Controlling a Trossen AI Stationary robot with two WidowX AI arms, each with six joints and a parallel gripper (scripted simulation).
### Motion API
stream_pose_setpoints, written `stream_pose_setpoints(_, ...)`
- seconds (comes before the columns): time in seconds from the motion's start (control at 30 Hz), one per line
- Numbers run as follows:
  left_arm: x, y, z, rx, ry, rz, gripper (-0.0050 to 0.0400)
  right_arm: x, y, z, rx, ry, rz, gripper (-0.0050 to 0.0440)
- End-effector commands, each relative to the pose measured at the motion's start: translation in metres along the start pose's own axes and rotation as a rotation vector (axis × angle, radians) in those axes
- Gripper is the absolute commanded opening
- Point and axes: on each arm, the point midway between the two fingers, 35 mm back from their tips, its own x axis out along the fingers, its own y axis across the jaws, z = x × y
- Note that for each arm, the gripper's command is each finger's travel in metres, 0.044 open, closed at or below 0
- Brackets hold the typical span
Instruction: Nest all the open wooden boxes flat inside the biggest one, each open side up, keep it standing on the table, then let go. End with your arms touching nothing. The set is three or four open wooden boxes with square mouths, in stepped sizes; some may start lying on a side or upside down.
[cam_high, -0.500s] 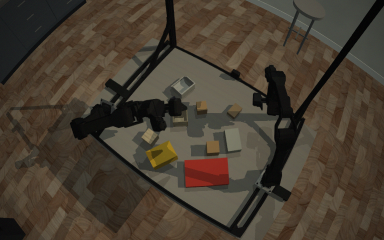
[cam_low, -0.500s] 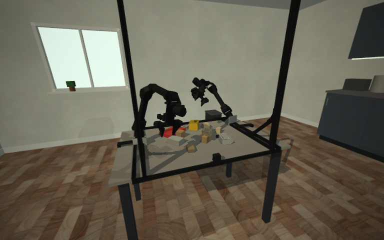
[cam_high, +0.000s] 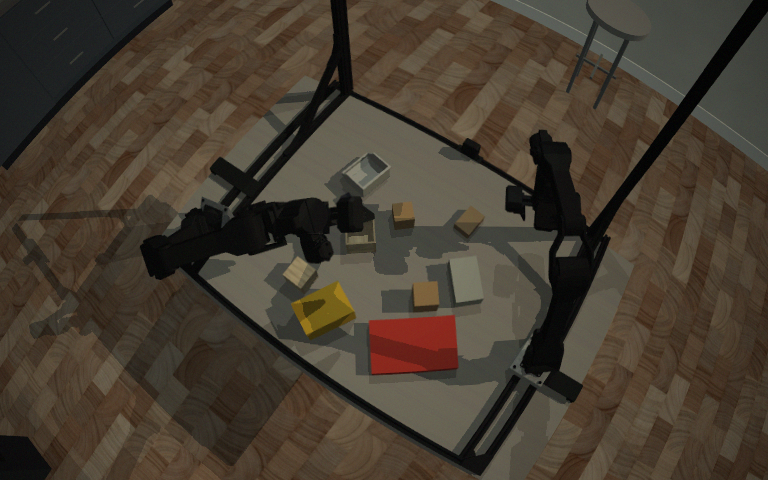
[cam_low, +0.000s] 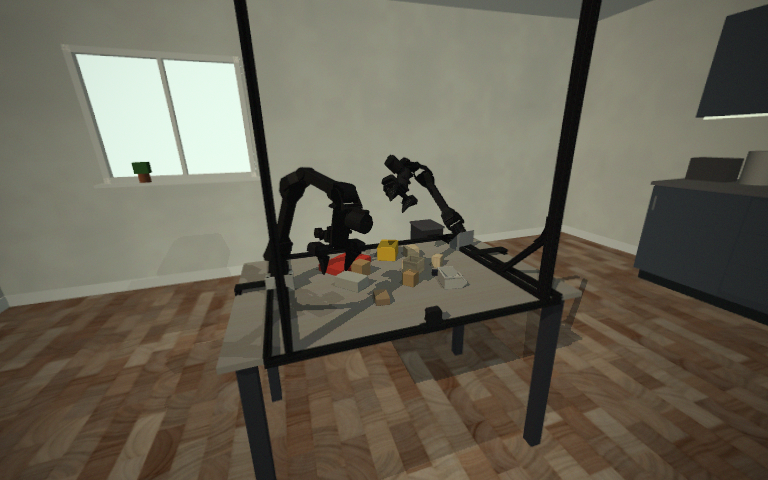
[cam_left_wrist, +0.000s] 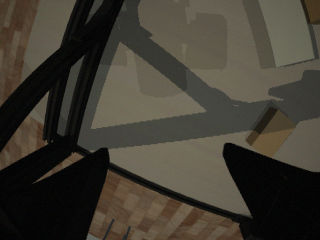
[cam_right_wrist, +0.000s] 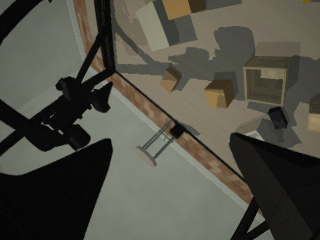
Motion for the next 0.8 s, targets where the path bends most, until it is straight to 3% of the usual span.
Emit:
stream_pose_setpoints(0.0, 0.0, 0.0, 0.0, 0.0, 0.0, 0.0, 0.04, 0.0, 0.0, 0.0, 0.0, 0.0, 0.0, 0.04)
stream_pose_setpoints(0.1, -0.002, -0.007, 0.003, 0.047, 0.006, -0.002, 0.04, -0.003, 0.001, 0.006, -0.016, 0.0, 0.021, 0.04)
stream_pose_setpoints(0.2, -0.007, -0.035, 0.015, 0.21, 0.028, -0.013, 0.04, -0.018, 0.002, 0.031, -0.087, -0.009, 0.111, 0.04)
stream_pose_setpoints(0.37, -0.012, -0.061, 0.029, 0.385, 0.044, -0.029, 0.04, -0.033, 0.001, 0.054, -0.159, -0.036, 0.196, 0.04)
stream_pose_setpoints(0.53, -0.016, -0.083, 0.044, 0.563, 0.054, -0.05, 0.04, -0.048, -0.002, 0.075, -0.232, -0.077, 0.276, 0.04)
stream_pose_setpoints(0.6, -0.016, -0.083, 0.044, 0.563, 0.054, -0.05, 0.04, -0.048, -0.002, 0.075, -0.232, -0.077, 0.276, 0.04)
stream_pose_setpoints(0.77, -0.019, -0.11, 0.065, 0.784, 0.057, -0.079, 0.04, -0.068, -0.008, 0.1, -0.329, -0.15, 0.368, 0.04)
